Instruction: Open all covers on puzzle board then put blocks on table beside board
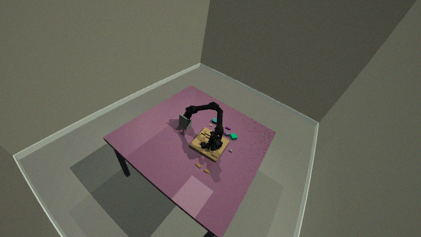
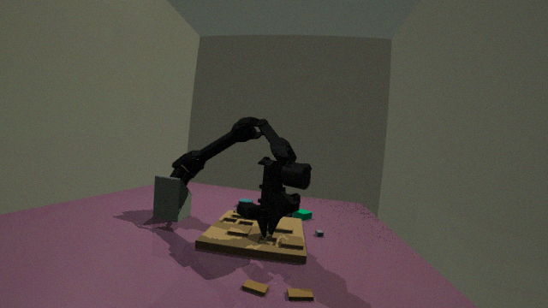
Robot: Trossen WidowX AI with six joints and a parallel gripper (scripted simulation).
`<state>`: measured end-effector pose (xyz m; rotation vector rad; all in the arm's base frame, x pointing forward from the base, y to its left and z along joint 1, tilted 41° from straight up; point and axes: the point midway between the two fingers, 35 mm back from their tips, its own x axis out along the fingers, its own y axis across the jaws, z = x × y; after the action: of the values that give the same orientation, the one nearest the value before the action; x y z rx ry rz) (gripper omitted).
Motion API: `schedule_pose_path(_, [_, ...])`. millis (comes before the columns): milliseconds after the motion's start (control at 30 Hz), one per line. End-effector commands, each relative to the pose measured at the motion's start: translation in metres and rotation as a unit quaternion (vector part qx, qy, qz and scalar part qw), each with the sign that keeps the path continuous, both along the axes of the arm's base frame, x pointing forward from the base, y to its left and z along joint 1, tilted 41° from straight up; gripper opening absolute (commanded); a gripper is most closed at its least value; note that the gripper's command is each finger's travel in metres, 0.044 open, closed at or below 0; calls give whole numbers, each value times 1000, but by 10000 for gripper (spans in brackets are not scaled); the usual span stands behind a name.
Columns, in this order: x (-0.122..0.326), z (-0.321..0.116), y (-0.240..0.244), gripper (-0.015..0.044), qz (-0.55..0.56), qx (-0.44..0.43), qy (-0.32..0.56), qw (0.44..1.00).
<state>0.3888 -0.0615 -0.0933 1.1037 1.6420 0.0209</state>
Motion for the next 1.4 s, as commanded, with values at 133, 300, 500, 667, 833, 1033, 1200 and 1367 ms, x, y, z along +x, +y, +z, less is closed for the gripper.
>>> schedule_pose_path(133, [2, 12, -10, 80, 0, -3, -6, 1000])
schedule_pose_path(300, [2, 16, -14, 80, 0, -3, -6, 1000])
schedule_pose_path(500, [1, 21, -18, 80, -1, -3, -5, 1000])
schedule_pose_path(667, [1, 28, -23, 80, -1, -3, -5, 1000])
schedule_pose_path(833, [1, 37, -32, 80, -1, -4, -5, 1000])
schedule_pose_path(1033, [0, 49, -42, 80, -1, -4, -5, 1000])
schedule_pose_path(1200, [-1, 57, -49, 80, -1, -4, -5, 1000])
schedule_pose_path(1367, [-5, 52, -57, 80, -1, -5, -5, 1000])
